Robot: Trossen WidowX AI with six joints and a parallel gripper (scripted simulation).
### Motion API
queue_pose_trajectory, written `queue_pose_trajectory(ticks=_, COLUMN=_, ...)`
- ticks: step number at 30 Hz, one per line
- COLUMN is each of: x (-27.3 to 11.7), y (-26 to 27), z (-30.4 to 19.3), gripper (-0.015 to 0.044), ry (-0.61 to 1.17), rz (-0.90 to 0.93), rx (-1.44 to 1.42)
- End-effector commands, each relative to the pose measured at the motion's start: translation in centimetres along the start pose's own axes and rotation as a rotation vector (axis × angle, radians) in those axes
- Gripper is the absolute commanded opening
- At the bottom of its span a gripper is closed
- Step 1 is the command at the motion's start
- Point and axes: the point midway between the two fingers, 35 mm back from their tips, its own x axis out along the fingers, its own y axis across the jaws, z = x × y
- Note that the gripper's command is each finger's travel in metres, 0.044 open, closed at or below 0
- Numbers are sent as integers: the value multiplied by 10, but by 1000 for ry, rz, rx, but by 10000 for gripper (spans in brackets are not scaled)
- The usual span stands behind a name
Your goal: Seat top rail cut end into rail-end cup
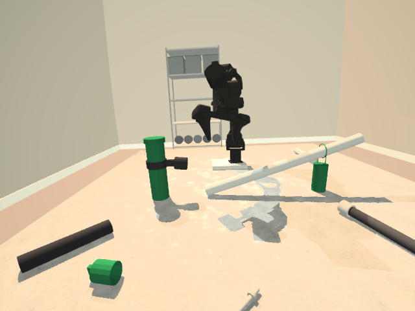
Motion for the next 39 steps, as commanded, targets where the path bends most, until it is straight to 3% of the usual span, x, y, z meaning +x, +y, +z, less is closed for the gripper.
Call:
queue_pose_trajectory(ticks=1, x=-40, y=29, z=20, gripper=440, ry=-15, rz=-45, rx=596)
queue_pose_trajectory(ticks=21, x=-37, y=30, z=20, gripper=440, ry=0, rz=-39, rx=547)
queue_pose_trajectory(ticks=28, x=-10, y=42, z=20, gripper=440, ry=149, rz=73, rx=-33)
queue_pose_trajectory(ticks=39, x=33, y=69, z=14, gripper=440, ry=242, rz=451, rx=-1074)
